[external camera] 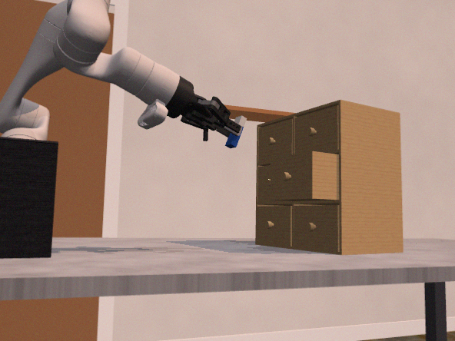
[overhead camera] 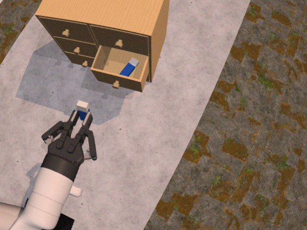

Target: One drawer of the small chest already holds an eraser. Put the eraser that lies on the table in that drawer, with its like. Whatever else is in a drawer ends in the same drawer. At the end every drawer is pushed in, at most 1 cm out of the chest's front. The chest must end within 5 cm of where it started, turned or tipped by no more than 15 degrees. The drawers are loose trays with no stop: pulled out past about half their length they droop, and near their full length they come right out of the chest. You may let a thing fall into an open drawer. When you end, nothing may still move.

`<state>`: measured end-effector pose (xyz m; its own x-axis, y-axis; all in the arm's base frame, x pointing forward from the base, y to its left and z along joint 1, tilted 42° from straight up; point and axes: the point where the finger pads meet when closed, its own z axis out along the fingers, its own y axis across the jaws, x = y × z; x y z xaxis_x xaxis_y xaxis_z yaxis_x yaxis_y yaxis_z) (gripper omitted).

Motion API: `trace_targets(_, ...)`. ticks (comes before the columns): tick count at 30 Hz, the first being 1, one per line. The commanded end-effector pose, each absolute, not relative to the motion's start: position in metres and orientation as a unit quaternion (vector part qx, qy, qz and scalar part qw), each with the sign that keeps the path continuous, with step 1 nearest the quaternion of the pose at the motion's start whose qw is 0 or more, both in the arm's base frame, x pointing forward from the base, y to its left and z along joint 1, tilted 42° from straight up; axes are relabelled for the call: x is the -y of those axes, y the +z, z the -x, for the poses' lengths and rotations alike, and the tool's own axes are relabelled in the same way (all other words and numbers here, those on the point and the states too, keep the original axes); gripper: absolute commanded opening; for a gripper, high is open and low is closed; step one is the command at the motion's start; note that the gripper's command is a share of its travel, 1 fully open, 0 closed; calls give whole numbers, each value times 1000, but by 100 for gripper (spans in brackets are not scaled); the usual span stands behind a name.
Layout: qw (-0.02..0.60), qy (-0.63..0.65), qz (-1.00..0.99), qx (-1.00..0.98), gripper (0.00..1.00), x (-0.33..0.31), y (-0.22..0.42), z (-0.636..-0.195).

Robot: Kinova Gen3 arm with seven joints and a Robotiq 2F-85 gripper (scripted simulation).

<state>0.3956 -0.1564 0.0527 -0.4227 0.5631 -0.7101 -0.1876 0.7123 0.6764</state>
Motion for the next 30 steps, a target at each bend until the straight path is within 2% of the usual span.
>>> trace_targets(1, 528, 355, -125, -761, 19, 159, 54, -397)
trace_targets(21, 529, 355, -125, -761, 19, 155, 56, -415)
trace_targets(30, 531, 351, -119, -762, 19, 150, 58, -441)
